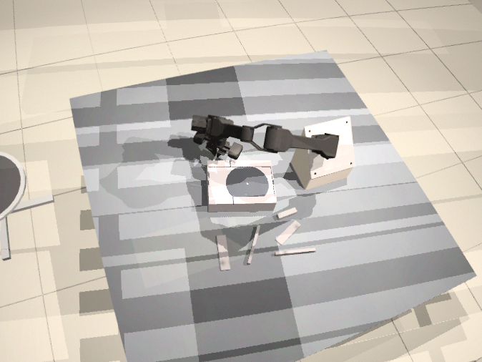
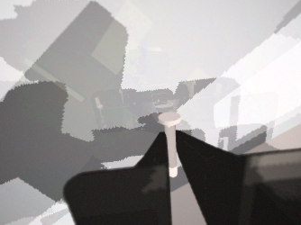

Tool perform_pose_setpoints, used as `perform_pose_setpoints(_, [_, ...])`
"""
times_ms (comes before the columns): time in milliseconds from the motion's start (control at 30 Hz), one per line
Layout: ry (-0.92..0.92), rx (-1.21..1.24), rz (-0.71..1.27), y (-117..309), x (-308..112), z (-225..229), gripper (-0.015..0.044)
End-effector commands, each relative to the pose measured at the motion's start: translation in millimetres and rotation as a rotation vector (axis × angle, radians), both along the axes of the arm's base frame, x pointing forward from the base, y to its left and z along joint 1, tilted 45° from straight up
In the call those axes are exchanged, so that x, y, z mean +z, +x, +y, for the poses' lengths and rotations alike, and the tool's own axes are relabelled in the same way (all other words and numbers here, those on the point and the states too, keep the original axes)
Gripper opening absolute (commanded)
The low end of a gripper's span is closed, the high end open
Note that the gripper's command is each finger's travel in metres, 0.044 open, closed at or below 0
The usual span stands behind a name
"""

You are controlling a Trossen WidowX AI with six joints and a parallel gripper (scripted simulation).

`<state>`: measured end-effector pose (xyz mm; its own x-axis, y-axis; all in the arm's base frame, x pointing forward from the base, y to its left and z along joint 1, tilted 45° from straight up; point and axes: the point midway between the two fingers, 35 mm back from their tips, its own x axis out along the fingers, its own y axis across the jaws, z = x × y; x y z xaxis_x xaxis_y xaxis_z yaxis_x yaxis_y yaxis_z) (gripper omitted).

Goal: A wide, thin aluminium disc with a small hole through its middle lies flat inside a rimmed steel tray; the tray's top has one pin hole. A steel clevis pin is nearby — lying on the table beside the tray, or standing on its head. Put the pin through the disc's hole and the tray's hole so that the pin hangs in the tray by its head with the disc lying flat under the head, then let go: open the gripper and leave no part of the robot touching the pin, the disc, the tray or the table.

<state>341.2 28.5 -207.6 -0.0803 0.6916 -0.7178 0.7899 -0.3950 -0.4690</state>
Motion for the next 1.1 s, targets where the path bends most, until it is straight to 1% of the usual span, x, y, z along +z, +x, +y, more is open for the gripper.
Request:
perform_pose_setpoints(0, [0.005,-0.005,0.006,-1.8,-4.9,4.4,0.0])
perform_pose_setpoints(400, [0.005,-0.005,0.006,-2.0,-5.7,5.2,0.0])
perform_pose_setpoints(533, [0.002,-0.001,0.004,-1.7,-5.1,4.4,0.0105])
perform_pose_setpoints(567, [0.002,-0.001,0.004,-1.7,-5.1,4.4,0.012])
perform_pose_setpoints(733, [0.002,-0.001,0.004,-1.7,-5.1,4.4,0.012])
perform_pose_setpoints(800, [0.006,-0.032,0.038,-9.1,-5.1,-2.1,0.012])
perform_pose_setpoints(967, [0.224,-0.138,-0.095,-6.3,-5.0,-5.6,0.012])
perform_pose_setpoints(1067, [0.284,-0.17,-0.139,-5.8,-3.6,-7.9,0.012])
